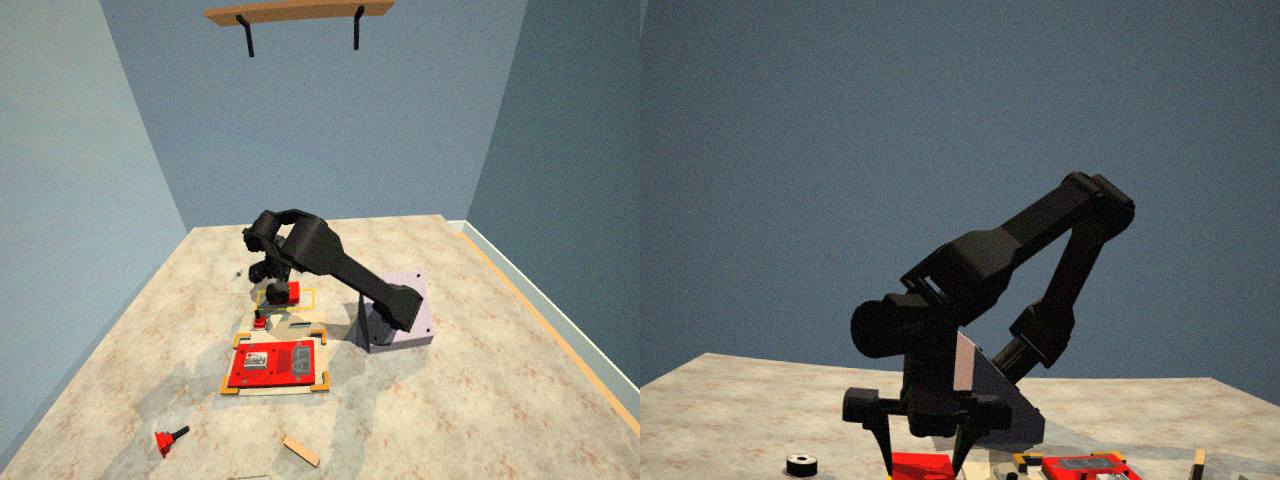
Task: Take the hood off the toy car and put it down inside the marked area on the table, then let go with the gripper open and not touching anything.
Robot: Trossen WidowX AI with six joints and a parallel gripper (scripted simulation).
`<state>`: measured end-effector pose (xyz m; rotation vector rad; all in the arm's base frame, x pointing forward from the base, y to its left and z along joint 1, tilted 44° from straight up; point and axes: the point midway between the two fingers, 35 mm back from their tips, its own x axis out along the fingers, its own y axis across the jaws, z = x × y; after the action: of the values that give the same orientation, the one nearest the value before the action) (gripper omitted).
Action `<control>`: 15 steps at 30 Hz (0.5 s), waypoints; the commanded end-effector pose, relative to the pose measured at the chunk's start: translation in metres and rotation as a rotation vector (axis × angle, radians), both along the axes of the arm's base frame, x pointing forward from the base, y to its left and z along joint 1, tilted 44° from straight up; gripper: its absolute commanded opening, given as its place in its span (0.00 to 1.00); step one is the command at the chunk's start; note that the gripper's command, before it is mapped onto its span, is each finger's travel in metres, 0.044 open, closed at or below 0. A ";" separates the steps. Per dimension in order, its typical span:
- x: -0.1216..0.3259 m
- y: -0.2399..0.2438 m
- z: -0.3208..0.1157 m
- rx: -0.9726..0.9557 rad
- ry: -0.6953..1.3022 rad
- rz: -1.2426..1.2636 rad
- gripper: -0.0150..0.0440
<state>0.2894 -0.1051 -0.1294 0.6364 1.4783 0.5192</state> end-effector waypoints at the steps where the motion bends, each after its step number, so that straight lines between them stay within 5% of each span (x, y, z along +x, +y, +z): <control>1: 0.001 0.002 -0.002 0.003 0.000 -0.005 0.25; 15: 0.001 0.007 -0.007 0.004 0.000 -0.005 0.25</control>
<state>0.2898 -0.1001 -0.1348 0.6365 1.4781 0.5194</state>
